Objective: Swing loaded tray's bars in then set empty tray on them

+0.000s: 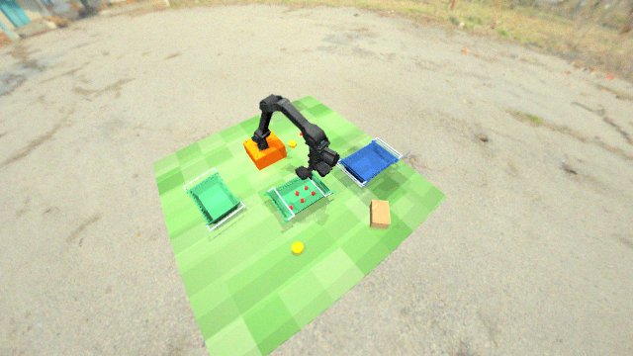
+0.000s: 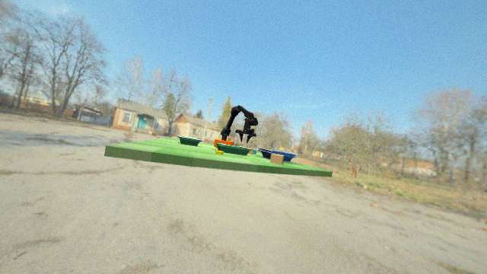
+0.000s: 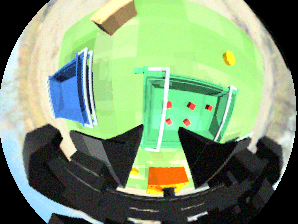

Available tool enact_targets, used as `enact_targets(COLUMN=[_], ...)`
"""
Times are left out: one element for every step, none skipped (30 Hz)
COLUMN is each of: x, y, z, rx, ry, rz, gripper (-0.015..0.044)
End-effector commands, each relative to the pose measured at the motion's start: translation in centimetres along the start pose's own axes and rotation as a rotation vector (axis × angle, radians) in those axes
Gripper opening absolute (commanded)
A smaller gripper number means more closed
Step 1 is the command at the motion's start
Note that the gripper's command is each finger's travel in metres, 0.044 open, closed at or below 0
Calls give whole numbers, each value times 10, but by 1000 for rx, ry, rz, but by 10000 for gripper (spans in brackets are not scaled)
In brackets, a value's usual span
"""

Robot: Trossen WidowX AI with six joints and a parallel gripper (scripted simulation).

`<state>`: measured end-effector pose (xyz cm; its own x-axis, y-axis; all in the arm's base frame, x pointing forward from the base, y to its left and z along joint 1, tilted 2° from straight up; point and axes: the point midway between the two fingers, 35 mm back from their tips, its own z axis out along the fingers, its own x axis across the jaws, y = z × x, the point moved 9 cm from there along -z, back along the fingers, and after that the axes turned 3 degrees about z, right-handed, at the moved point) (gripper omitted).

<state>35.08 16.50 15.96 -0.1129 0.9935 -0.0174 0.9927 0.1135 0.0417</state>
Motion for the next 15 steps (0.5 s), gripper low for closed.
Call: enact_targets(x=[2,2,1,1,0,-1,-2,-2,-3,-2,-6,-14,-25,-38,-55], y=[5,5,4,3,1,-2,-4,-6,-7,1,2,3,5,7,9], z=[-46,-59,-72,-84,-97,-110,-120,-126,-128,-101,-100,-99,-97,-94,-91], rx=[-15,-15,-14,-14,-13,-12,-12,-11,-11,-17,-17,-18,-18,-19,-20], ry=[5,5,5,5,5,4,4,4,4,6,6,5,5,5,4], rz=[2,2,2,2,1,1,1,1,1,6,29,68,123,193,279], gripper=[368,394,420,440,440,440,440,440,440,440,440,440,440,440,440])
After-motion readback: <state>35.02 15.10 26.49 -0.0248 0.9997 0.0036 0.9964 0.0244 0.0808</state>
